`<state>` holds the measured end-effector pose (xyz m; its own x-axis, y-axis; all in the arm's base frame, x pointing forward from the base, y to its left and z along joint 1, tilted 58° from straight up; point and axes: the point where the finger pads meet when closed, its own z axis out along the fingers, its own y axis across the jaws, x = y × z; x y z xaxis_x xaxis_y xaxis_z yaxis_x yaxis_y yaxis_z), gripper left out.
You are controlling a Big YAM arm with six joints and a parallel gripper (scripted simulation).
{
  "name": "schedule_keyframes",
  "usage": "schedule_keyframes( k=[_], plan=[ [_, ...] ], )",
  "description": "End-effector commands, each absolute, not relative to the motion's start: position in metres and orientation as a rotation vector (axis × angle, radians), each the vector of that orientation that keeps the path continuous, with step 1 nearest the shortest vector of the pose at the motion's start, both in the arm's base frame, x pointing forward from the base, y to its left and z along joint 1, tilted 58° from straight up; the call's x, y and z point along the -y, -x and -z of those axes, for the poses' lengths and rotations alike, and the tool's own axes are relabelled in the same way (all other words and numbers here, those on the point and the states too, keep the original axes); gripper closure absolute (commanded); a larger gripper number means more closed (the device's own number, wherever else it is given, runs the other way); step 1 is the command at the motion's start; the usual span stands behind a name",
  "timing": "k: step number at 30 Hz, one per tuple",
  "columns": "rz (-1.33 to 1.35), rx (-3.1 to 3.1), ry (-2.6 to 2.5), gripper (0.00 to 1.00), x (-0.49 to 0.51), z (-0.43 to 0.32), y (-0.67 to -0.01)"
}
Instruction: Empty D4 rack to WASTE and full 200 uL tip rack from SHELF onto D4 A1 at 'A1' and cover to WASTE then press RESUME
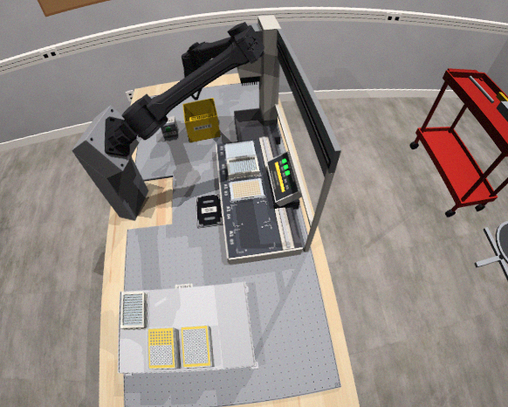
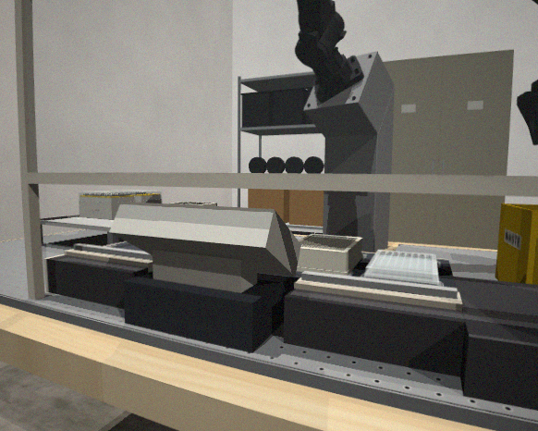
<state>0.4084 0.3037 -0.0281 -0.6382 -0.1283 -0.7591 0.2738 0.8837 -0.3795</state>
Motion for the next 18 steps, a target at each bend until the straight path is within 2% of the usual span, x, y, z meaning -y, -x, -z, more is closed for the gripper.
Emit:
schedule_keyframes(
  k=[1,18],
  plan=[
    [0.533,-2.163,-0.123,0.00,-0.329,0.012,-0.404],
    [0.562,-2.173,-0.128,0.00,-0.322,0.014,-0.399]
  ],
)
